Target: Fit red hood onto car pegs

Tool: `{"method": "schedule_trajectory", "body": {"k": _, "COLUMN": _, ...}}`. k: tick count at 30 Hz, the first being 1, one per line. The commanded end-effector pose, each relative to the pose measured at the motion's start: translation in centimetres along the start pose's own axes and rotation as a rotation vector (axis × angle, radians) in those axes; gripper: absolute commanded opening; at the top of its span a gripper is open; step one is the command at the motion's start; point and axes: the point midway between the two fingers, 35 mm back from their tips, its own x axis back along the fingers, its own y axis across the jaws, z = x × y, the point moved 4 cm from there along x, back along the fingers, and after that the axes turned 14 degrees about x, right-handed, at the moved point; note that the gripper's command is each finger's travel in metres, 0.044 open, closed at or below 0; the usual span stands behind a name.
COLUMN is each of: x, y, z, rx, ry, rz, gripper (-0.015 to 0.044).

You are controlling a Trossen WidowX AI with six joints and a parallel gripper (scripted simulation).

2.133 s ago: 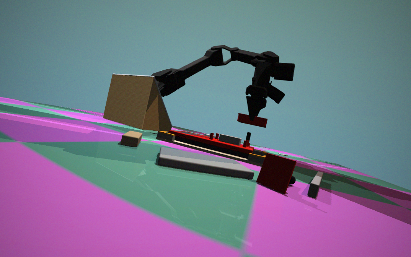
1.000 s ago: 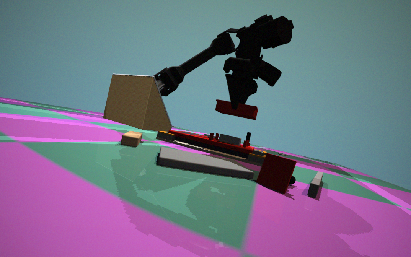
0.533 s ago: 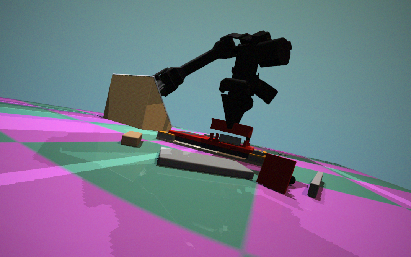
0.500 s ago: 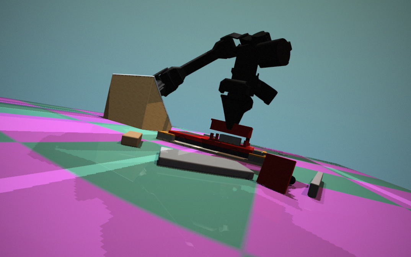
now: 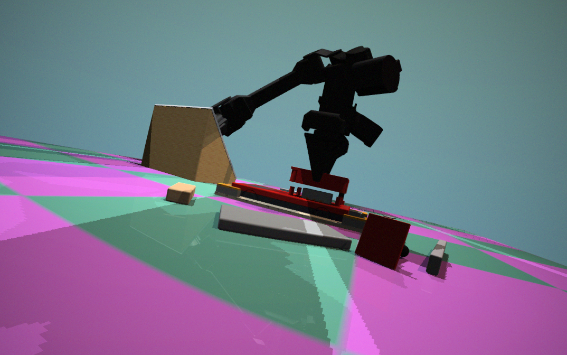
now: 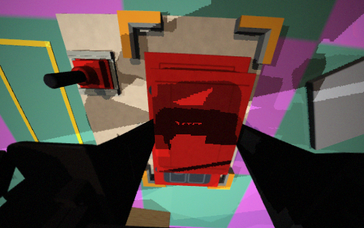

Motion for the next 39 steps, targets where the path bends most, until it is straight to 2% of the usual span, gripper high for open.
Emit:
{"method": "schedule_trajectory", "body": {"k": 1, "x": 0.0, "y": -0.1, "z": 0.1, "rx": -0.004, "ry": -0.004, "rz": 0.000, "gripper": 0.0000}}
{"method": "schedule_trajectory", "body": {"k": 39, "x": -1.6, "y": -0.1, "z": 0.0, "rx": -0.004, "ry": -0.004, "rz": -0.001, "gripper": 0.0000}}
